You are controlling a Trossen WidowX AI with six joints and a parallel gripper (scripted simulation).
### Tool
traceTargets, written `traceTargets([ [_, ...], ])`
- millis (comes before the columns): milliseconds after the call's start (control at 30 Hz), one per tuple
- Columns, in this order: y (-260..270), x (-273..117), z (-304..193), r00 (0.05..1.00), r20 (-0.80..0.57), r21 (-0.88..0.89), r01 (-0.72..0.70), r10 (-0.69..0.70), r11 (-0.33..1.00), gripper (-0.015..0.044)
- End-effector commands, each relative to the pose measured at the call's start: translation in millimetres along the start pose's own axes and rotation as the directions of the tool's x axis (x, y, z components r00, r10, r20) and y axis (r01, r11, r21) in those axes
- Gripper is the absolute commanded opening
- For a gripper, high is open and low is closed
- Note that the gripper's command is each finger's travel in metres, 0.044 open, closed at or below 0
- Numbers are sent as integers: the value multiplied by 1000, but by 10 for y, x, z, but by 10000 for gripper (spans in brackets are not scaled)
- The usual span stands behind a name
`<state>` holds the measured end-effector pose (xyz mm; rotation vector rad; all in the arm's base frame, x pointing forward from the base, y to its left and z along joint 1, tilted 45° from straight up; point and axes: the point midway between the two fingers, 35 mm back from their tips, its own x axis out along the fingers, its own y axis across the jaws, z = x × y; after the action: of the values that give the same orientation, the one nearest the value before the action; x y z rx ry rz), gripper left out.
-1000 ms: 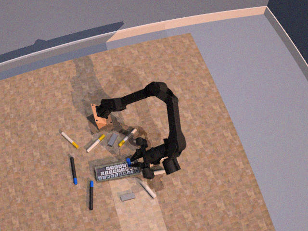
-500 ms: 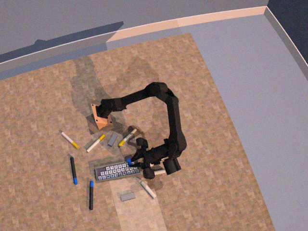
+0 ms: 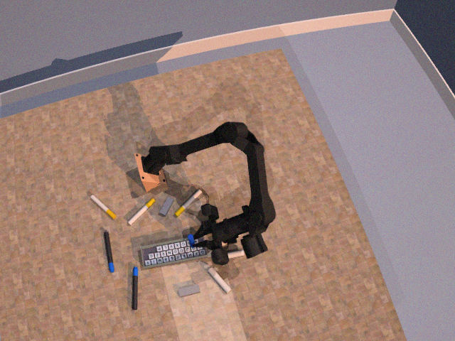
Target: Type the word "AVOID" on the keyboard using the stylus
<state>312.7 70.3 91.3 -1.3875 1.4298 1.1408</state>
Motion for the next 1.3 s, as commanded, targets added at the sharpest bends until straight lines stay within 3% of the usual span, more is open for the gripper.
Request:
traceTargets([
  [0,-1,17,18,1000,2,3,-2,2,1000,81],
  [867,-1,42,62,1000,3,3,-2,2,1000,81],
  [1267,-2,-139,-256,1000,1,3,-2,2,1000,81],
])
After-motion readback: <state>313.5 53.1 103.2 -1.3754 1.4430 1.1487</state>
